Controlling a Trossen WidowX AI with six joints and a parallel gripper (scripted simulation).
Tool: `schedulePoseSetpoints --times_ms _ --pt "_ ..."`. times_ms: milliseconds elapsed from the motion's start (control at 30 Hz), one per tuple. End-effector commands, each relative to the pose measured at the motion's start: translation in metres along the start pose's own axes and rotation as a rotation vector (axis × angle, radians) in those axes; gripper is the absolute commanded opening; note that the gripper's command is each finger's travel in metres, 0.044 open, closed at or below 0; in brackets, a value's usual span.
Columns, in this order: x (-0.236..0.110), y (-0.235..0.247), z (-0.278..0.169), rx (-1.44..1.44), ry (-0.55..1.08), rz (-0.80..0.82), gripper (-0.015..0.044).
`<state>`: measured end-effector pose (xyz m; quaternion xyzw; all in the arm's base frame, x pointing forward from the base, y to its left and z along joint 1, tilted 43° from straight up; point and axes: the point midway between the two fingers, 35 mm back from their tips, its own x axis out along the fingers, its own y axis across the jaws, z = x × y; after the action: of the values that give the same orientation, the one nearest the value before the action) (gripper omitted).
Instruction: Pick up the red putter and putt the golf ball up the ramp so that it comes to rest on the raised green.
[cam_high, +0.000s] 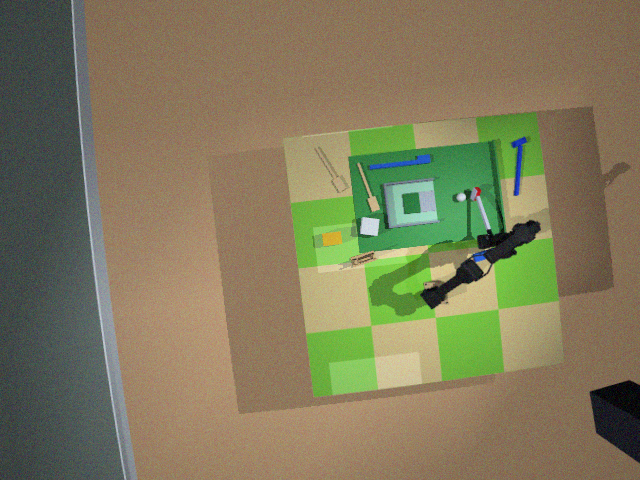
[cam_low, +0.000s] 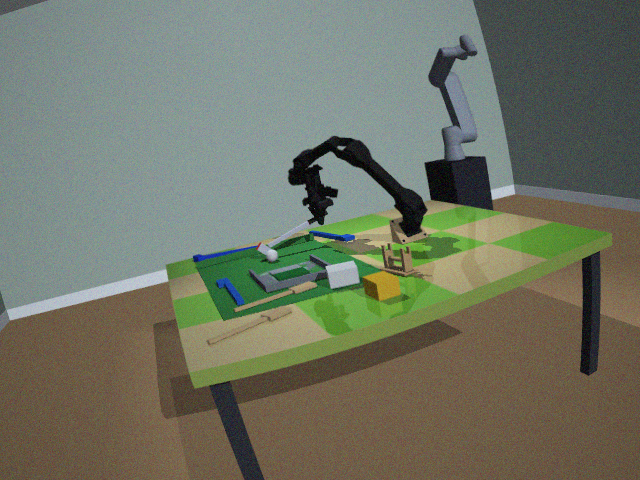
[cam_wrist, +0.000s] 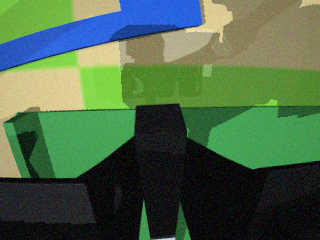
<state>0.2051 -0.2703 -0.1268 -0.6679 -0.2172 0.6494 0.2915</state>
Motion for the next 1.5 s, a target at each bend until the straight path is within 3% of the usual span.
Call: schedulePoseSetpoints --times_ms 0,433,833,1000,1467 --pt "-0.001 0.012 0.000 0.000 0.005 0.007 0.0000" --pt "0.001 0.018 0.000 0.004 0.009 0.000 0.0000" --pt "0.001 -0.107 -0.002 0.003 0.007 -0.002 0.0000" --pt "0.001 -0.115 -0.001 0.003 0.007 -0.002 0.0000" --pt "-0.055 -0.114 0.000 0.003 0.006 -0.001 0.0000"
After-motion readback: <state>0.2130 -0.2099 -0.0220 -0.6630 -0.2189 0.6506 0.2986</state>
